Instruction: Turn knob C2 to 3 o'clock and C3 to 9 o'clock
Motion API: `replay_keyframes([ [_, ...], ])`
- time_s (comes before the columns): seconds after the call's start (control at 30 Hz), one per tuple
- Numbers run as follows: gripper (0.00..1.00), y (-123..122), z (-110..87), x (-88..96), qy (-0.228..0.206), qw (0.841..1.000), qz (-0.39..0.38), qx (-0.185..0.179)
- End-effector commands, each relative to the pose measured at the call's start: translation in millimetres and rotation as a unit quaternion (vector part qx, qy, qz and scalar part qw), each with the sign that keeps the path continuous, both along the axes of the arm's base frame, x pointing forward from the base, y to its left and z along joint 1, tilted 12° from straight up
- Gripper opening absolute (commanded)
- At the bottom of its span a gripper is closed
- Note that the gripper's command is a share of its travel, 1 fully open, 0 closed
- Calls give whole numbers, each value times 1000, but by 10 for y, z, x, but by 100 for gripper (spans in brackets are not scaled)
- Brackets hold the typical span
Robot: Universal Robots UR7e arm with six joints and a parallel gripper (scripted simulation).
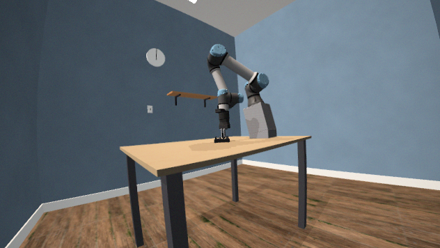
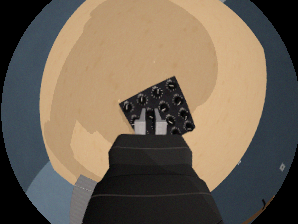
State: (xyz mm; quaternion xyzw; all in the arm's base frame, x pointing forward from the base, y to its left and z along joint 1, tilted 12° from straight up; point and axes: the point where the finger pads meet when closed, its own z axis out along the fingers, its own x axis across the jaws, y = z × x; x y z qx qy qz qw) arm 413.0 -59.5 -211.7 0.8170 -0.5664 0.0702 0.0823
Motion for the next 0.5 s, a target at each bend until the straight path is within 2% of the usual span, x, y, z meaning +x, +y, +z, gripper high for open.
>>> replay_keyframes([
  [0.0,30,-1,4,3,9,999,48,0],
  [0.47,30,-1,4,3,30,989,144,-2],
])
